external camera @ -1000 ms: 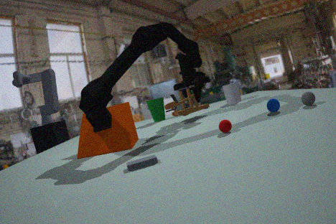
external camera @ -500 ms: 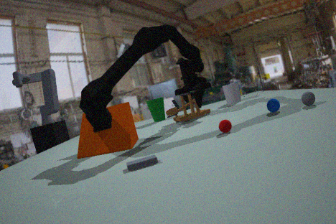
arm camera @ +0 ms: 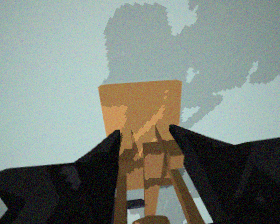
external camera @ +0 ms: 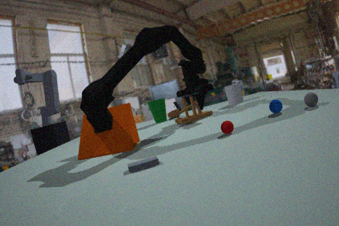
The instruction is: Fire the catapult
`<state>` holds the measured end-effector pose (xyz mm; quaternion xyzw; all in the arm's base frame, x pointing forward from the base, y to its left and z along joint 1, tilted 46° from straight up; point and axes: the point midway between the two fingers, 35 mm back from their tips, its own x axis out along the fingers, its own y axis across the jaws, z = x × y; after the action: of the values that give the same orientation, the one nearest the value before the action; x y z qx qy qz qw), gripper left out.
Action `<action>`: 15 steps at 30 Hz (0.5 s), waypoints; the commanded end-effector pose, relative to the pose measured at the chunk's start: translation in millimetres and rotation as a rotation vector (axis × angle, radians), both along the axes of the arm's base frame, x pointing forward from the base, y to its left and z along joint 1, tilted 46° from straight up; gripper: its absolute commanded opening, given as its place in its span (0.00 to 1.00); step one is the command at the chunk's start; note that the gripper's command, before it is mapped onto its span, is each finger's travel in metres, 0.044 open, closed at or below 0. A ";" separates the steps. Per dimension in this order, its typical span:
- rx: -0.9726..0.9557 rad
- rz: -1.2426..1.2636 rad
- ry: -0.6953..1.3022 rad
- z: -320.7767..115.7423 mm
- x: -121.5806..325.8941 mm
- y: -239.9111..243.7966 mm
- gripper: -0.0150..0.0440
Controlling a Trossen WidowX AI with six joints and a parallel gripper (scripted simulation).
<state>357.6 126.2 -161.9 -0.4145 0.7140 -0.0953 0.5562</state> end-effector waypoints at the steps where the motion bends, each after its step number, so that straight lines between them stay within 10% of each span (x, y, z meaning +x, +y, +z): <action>1: 0.001 -0.001 -0.002 0.4 0.3 0.6 0.61; 10: 0.003 0.000 -0.002 12.0 3.1 14.1 1.00; 15: 0.006 0.000 0.000 57.7 4.4 59.2 1.00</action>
<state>362.2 151.1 -134.3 -0.4124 0.7199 -0.0991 0.5494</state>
